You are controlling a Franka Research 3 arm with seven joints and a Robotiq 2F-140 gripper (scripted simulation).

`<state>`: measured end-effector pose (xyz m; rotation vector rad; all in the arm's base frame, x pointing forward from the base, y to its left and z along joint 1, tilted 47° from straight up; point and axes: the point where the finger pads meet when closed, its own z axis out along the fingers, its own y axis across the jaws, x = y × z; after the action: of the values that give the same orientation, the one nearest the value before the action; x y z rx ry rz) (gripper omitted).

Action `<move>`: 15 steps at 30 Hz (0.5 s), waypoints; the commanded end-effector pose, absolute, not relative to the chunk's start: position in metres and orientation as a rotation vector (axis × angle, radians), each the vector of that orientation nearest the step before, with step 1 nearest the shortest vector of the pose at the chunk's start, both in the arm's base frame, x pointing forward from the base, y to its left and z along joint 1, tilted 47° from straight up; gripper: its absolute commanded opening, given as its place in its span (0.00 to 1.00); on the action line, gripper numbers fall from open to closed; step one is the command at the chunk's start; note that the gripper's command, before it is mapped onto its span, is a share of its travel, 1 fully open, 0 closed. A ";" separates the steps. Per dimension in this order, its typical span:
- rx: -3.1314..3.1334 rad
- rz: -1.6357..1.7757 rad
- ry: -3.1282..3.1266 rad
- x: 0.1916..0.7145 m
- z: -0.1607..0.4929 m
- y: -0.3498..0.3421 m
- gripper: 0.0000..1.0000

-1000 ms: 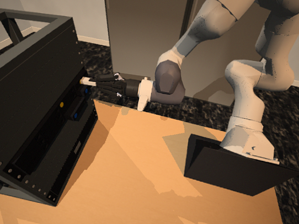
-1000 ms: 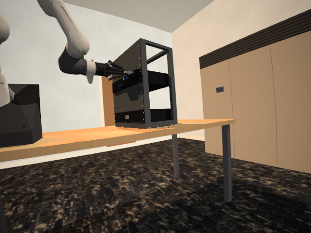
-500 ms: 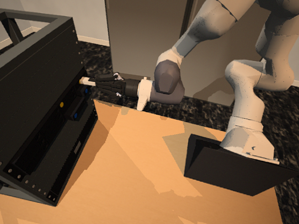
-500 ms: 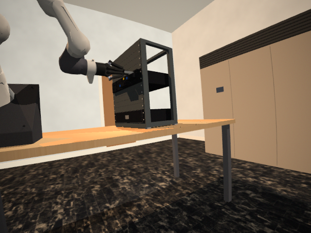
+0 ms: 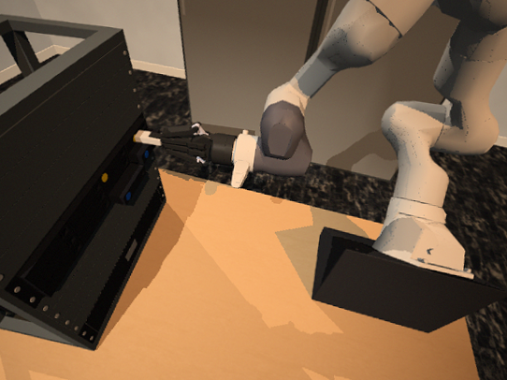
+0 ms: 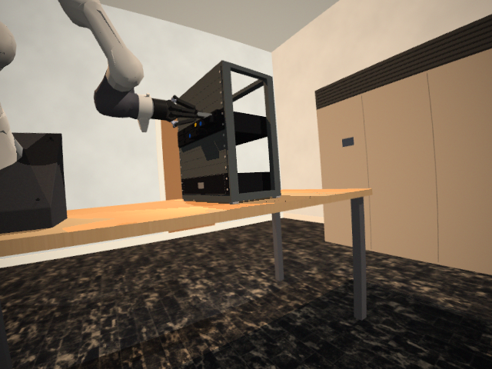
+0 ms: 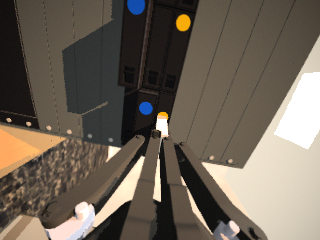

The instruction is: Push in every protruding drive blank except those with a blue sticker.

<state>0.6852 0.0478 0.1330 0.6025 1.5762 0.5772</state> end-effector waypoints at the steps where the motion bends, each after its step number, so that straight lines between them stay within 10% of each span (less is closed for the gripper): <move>1: 0.606 0.587 1.570 0.688 0.136 0.048 0.00; 15: 0.606 0.587 1.570 0.692 0.137 0.049 0.00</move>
<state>0.6880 0.0478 0.1332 0.6029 1.5780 0.5747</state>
